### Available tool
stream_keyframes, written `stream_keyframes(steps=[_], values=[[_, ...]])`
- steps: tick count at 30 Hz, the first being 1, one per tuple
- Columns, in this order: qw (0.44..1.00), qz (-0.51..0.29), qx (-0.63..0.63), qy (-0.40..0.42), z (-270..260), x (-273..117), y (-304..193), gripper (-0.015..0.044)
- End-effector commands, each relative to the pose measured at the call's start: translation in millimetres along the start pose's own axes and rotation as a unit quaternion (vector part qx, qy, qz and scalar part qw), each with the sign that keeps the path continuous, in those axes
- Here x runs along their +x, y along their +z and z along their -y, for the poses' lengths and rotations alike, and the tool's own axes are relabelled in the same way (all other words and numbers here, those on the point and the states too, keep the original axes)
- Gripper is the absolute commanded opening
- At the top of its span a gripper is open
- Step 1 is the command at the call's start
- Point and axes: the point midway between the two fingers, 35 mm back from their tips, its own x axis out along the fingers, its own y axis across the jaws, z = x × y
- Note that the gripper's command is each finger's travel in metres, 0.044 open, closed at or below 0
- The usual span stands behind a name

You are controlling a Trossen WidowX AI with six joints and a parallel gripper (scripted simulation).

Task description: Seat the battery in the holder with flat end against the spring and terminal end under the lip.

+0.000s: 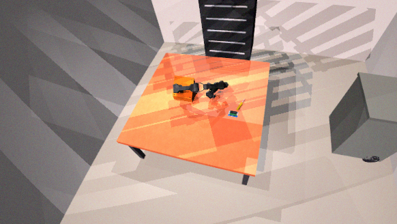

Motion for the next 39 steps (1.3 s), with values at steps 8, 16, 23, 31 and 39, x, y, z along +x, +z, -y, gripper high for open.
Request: stream_keyframes(steps=[8,16,23,31,39], values=[[1.0,-0.004,0.0,0.0,0.2,-4.6,-7.7,0.0067],[1.0,-0.003,0.001,0.003,0.3,-6.2,-10.3,0.0067],[1.0,-0.005,0.001,0.004,0.3,-7.3,-11.9,0.0067],[1.0,-0.007,0.001,0.004,0.3,-8.3,-13.4,0.0067],[1.0,-0.01,0.001,0.004,0.4,-8.8,-14.6,0.0067]])
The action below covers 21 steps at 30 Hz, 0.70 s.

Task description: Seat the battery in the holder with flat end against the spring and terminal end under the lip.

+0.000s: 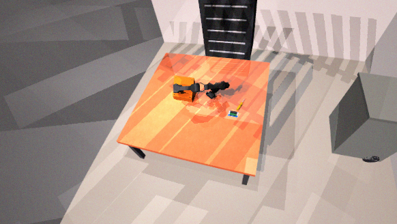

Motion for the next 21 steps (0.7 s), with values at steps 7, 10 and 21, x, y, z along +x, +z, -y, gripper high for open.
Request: stream_keyframes(steps=[7,10,21], values=[[1.0,-0.031,0.001,-0.001,1.3,-1.3,-5.8,0.0067],[0.999,-0.039,0.002,-0.001,2.0,-0.5,-5.7,0.0067],[0.998,-0.066,0.002,-0.002,4.0,1.8,-5.4,0.0067]])
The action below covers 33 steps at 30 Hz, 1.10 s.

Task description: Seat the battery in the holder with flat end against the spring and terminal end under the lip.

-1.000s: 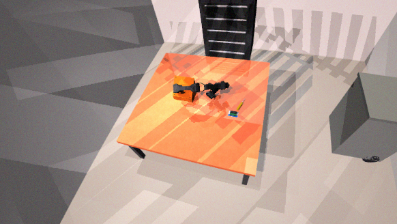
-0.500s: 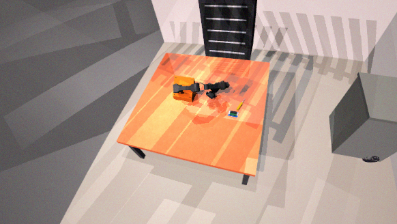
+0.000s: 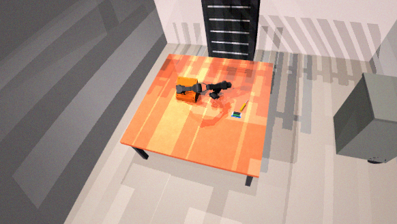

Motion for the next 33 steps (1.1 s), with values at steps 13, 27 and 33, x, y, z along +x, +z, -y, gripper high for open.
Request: stream_keyframes(steps=[13,27,33], values=[[0.999,-0.054,0.002,-0.004,3.8,2.2,-5.4,0.0067],[0.996,-0.088,0.002,-0.004,4.8,4.7,-4.0,0.0067],[0.995,-0.103,0.002,-0.004,5.0,5.7,-3.2,0.0067]])
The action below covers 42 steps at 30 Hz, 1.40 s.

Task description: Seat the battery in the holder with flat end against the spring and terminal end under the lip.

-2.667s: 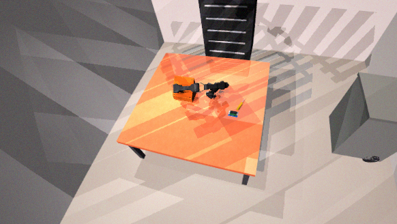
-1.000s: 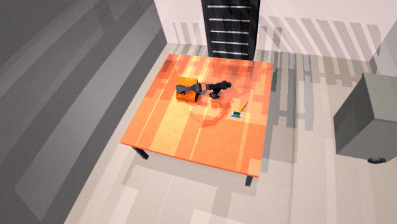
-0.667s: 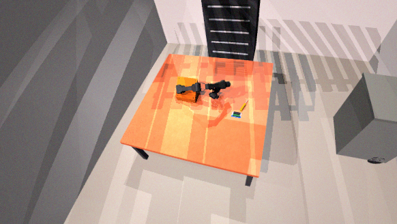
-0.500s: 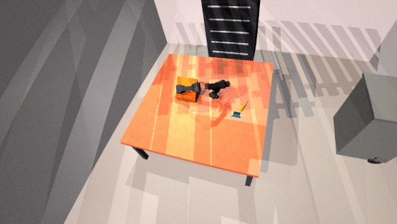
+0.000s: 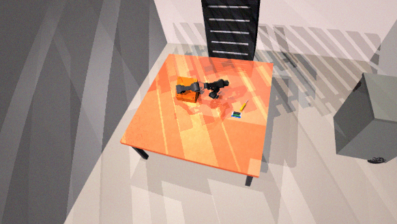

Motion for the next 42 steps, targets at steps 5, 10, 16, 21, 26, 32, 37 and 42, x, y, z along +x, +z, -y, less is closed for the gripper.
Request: stream_keyframes(steps=[5,10,16,21,26,32,37,42], values=[[0.999,-0.032,0.005,-0.003,2.1,0.8,-5.8,0.0067],[0.999,-0.044,0.005,-0.003,2.0,1.4,-4.9,0.0067],[0.998,-0.058,0.006,-0.003,1.5,2.0,-3.8,0.0067],[0.998,-0.069,0.007,-0.003,1.0,2.4,-2.8,0.0067],[0.997,-0.081,0.008,-0.003,0.4,2.7,-2.0,0.0067],[0.995,-0.096,0.01,-0.004,-0.3,3.4,-1.5,0.0067],[0.994,-0.108,0.011,-0.005,-0.8,4.0,-1.1,0.0067],[0.993,-0.12,0.012,-0.005,-1.3,4.5,-0.6,0.0067]])
